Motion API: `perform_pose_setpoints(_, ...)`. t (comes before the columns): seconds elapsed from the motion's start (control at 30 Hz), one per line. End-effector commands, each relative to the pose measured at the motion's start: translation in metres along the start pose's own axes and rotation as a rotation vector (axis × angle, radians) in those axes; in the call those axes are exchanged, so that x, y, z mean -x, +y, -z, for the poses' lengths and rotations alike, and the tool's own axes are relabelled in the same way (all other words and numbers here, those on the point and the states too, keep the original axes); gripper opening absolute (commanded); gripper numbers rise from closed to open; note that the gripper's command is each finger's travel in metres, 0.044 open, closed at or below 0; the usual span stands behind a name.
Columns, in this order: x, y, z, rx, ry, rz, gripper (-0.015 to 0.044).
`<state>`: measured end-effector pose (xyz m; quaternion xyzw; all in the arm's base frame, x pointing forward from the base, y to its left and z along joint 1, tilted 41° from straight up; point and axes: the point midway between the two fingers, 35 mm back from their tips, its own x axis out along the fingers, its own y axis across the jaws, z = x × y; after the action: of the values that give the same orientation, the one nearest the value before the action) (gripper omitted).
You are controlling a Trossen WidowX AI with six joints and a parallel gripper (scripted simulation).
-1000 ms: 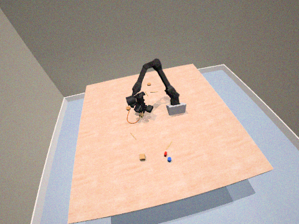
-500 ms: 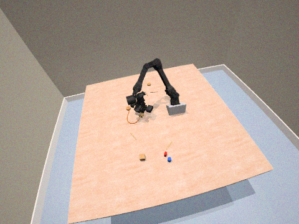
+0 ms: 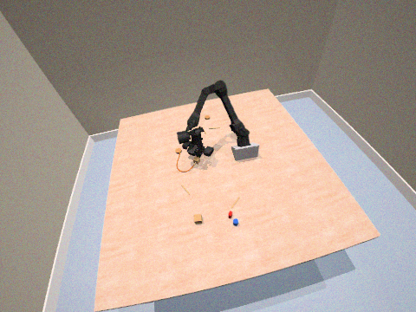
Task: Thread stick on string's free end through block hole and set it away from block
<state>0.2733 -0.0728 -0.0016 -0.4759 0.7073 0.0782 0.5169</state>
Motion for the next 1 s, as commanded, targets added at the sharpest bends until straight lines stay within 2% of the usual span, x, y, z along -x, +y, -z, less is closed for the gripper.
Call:
perform_pose_setpoints(0.0,0.0011,-0.0005,0.0002,0.002,-0.01,0.0,0.0)
perform_pose_setpoints(0.97,0.0014,-0.0004,0.0063,0.0,-0.007,0.001,0.0)
